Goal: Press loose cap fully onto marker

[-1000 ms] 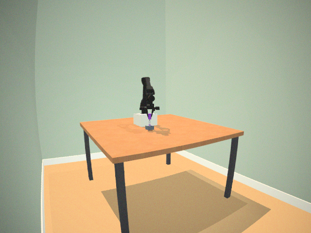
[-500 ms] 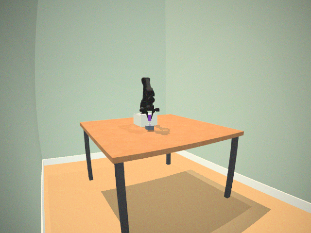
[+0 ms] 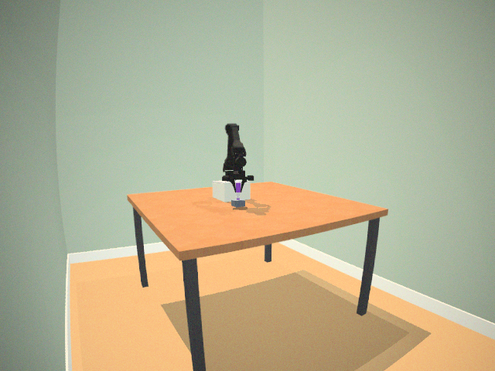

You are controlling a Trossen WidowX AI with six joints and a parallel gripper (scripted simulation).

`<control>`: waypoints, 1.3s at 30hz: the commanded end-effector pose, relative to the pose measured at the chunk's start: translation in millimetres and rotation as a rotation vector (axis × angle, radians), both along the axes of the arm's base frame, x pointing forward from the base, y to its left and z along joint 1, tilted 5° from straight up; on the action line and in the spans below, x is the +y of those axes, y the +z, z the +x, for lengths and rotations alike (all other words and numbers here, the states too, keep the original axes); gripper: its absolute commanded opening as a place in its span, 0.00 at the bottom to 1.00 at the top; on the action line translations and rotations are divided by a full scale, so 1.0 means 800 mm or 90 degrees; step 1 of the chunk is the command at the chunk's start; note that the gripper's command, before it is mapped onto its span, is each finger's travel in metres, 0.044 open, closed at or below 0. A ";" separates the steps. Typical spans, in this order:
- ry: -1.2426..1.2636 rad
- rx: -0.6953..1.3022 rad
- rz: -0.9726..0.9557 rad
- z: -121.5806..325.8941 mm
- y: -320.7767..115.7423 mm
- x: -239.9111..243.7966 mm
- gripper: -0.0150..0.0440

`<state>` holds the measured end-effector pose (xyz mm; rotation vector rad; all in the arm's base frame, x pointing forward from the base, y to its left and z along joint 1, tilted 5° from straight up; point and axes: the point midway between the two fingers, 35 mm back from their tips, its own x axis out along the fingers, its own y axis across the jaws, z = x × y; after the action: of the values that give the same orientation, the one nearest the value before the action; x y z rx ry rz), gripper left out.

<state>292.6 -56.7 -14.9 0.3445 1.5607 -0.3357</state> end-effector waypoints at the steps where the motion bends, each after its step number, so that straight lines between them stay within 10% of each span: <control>1: 0.002 0.025 0.007 -0.007 -0.027 0.002 0.25; 28: 0.002 0.025 0.007 -0.003 -0.042 0.000 0.25; 39: 0.000 0.024 0.005 -0.002 -0.042 -0.001 0.74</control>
<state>290.6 -57.4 -48.2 0.3460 1.5993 -0.3378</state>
